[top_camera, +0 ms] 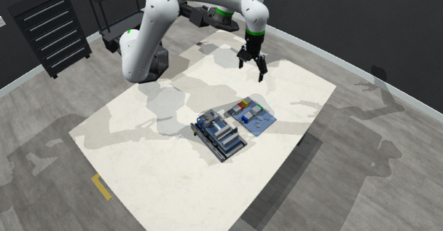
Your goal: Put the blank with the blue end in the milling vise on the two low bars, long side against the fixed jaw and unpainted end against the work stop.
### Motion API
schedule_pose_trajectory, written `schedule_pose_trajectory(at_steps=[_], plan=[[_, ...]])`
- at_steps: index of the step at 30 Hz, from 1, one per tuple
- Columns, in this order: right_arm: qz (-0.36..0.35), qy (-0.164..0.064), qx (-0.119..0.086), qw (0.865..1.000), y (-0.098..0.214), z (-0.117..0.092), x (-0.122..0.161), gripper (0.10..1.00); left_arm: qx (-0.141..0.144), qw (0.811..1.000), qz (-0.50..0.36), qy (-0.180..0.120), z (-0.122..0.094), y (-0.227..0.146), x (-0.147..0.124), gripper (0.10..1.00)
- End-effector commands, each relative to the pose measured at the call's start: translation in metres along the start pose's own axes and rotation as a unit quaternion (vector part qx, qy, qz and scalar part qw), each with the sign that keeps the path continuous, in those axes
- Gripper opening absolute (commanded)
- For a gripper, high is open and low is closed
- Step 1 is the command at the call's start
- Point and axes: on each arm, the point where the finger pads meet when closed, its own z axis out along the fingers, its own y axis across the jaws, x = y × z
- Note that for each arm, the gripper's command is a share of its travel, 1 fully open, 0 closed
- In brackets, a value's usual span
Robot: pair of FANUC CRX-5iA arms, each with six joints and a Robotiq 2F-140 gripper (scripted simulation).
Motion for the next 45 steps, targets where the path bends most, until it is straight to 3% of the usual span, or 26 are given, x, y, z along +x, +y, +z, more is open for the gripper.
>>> schedule_pose_trajectory(at_steps=[1,20,45], plan=[[0.000,-0.001,0.001,1.000,-0.001,-0.001,0.000,1.000,0.000,1.000,0.000,0.001,-0.001,0.000,0.000,1.000],[0.000,-0.001,0.001,1.000,-0.026,-0.001,0.013,1.000,0.000,1.000,0.000,0.001,-0.001,0.000,0.000,1.000],[0.000,-0.001,0.001,1.000,-0.021,-0.001,0.010,1.000,0.000,1.000,0.000,0.001,-0.001,0.000,0.000,1.000]])
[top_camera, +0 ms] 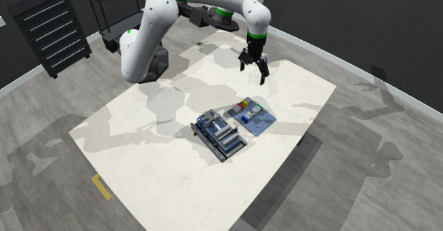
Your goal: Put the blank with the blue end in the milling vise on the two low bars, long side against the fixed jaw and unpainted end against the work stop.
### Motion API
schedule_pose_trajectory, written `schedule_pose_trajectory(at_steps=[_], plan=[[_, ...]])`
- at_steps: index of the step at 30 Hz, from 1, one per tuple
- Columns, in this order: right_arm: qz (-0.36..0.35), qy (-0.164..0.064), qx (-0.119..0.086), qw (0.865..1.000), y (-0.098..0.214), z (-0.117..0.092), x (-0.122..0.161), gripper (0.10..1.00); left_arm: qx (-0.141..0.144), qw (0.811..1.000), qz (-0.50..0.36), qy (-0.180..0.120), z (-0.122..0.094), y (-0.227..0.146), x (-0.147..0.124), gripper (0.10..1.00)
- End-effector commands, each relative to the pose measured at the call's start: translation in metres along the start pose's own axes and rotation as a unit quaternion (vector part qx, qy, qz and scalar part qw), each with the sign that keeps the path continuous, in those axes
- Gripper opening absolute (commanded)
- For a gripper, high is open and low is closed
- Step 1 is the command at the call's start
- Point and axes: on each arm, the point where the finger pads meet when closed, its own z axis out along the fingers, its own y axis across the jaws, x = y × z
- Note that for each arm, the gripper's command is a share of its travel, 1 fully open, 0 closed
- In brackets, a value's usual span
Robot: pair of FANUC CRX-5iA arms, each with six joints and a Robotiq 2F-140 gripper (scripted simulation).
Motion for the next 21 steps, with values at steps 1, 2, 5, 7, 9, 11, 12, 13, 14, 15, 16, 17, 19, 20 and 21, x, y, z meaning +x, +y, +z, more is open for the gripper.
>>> schedule_pose_trajectory(at_steps=[1,2,5,7,9,11,12,13,14,15,16,17,19,20,21], plan=[[0.000,-0.001,0.001,1.000,-0.0001,-0.0011,-0.0007,1.000,0.000,1.000,0.000,0.001,-0.0010,0.0001,0.0002,1.000],[0.000,-0.001,0.001,1.000,0.0000,-0.0011,-0.0007,1.000,0.000,1.000,0.000,0.001,-0.0010,0.0001,0.0002,1.000],[0.000,-0.001,0.001,1.000,0.0004,-0.0011,-0.0009,1.000,0.000,1.000,0.000,0.001,-0.0010,0.0001,0.0002,1.000],[0.000,-0.001,0.001,1.000,0.0007,-0.0011,-0.0011,1.000,0.000,1.000,0.000,0.001,-0.0010,0.0001,0.0002,1.000],[0.000,-0.001,0.001,1.000,0.0010,-0.0011,-0.0012,1.000,0.000,1.000,0.000,0.001,-0.0010,0.0001,0.0002,1.000],[0.000,-0.001,0.001,1.000,0.0010,-0.0011,-0.0012,1.000,0.000,1.000,0.000,0.001,-0.0010,0.0001,0.0002,1.000],[-0.008,-0.001,0.001,1.000,0.0012,-0.0011,-0.0013,1.000,0.000,1.000,0.000,0.001,-0.0010,0.0001,0.0002,1.000],[-0.015,-0.001,0.001,1.000,0.0014,-0.0011,-0.0015,1.000,0.000,1.000,0.000,0.001,-0.0010,0.0001,0.0002,1.000],[-0.023,-0.001,0.001,1.000,0.0017,-0.0011,-0.0016,1.000,0.000,1.000,0.000,0.001,-0.0010,0.0001,0.0002,1.000],[-0.031,-0.001,0.001,1.000,0.0019,-0.0011,-0.0017,1.000,0.000,1.000,0.000,0.001,-0.0010,0.0001,0.0002,1.000],[-0.038,-0.001,0.001,0.999,0.0021,-0.0011,-0.0018,1.000,0.000,1.000,0.000,0.001,-0.0010,0.0001,0.0002,1.000],[-0.046,-0.001,0.001,0.999,0.0024,-0.0011,-0.0019,1.000,0.000,1.000,0.000,0.001,-0.0010,0.0001,0.0002,1.000],[-0.061,-0.001,0.001,0.998,0.0028,-0.0011,-0.0022,1.000,0.000,1.000,0.000,0.001,-0.0010,0.0001,0.0002,1.000],[-0.069,-0.001,0.001,0.998,0.0031,-0.0011,-0.0023,1.000,0.000,1.000,0.000,0.001,-0.0010,0.0001,0.0002,1.000],[-0.077,-0.001,0.001,0.997,0.0033,-0.0011,-0.0024,1.000,0.000,1.000,0.000,0.001,-0.0010,0.0001,0.0002,1.000]])
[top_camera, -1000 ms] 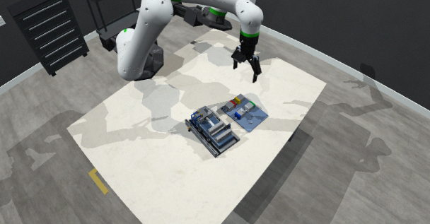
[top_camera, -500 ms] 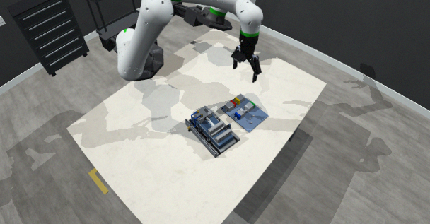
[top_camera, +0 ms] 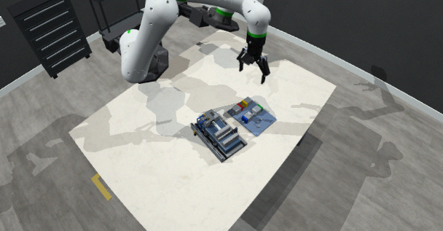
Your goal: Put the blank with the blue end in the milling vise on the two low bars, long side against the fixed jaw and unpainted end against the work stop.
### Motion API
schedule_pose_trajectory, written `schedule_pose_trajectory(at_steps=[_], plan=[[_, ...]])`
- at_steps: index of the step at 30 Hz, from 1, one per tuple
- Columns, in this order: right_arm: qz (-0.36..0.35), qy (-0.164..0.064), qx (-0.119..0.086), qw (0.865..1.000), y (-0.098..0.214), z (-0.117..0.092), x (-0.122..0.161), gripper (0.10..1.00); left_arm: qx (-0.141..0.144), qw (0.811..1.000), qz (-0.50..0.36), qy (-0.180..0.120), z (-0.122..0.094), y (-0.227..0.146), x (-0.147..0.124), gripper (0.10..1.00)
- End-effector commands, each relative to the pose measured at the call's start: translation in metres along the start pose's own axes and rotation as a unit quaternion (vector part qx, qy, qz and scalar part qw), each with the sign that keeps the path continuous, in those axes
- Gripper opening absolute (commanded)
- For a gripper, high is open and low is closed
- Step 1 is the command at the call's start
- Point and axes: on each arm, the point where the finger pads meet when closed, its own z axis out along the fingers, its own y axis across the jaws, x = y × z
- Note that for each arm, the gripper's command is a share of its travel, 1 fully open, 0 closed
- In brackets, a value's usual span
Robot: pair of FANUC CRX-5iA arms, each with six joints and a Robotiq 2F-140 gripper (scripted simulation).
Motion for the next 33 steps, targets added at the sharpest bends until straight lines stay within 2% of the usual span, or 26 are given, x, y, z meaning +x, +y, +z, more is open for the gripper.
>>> schedule_pose_trajectory(at_steps=[1,5,24,33], plan=[[-0.027,-0.001,0.000,1.000,0.0001,-0.0011,-0.0009,1.000,0.000,1.000,0.000,0.001,-0.0010,0.0001,0.0002,1.000],[-0.057,-0.001,0.001,0.998,0.0009,-0.0011,-0.0015,1.000,0.000,1.000,0.000,0.001,-0.0010,0.0001,0.0002,1.000],[-0.067,-0.001,0.001,0.998,0.0005,-0.0011,-0.0011,1.000,0.000,1.000,0.000,0.001,-0.0010,0.0001,0.0002,1.000],[0.002,-0.001,0.000,1.000,-0.0001,-0.0011,-0.0008,1.000,0.000,1.000,0.000,0.001,-0.0010,0.0001,0.0002,1.000]])
